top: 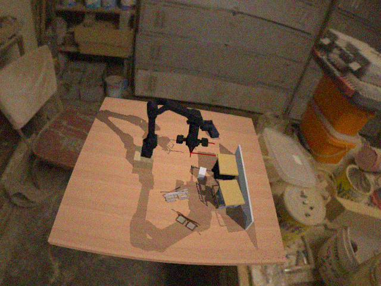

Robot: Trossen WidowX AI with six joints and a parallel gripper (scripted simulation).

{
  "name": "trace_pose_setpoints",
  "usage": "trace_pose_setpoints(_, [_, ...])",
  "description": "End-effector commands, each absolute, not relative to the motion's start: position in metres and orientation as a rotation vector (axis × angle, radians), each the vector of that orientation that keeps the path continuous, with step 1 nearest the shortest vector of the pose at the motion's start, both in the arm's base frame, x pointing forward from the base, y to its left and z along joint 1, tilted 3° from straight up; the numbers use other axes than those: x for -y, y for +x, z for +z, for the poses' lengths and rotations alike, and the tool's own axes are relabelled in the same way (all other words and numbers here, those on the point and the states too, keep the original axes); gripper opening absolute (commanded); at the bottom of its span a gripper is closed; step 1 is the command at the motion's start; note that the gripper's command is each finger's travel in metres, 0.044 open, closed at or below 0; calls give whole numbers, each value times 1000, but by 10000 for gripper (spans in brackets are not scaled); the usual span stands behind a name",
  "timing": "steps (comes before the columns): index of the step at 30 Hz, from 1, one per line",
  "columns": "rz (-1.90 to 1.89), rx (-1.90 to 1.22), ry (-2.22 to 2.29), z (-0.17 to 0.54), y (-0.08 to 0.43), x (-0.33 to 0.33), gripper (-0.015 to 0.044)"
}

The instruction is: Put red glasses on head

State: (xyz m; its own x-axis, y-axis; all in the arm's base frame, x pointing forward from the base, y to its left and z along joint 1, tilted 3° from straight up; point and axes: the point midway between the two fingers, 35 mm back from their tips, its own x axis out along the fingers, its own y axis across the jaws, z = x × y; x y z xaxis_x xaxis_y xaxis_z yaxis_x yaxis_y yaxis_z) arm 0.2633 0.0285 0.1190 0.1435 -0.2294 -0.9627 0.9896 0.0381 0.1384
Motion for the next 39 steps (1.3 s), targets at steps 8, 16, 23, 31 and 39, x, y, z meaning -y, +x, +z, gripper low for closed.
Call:
trace_pose_setpoints(8, [-1168, -1078, 1088, 113, 268, 10, 0])
trace_pose_setpoints(16, [-1132, -1151, 1105, 110, 267, 36, 0])
trace_pose_setpoints(23, [-1110, -1179, 1116, 108, 266, 47, 0])
trace_pose_setpoints(31, [-1101, -1197, 1131, 101, 267, 47, 0])
trace_pose_setpoints(39, [-1111, -1185, 1117, 96, 268, 48, 0])
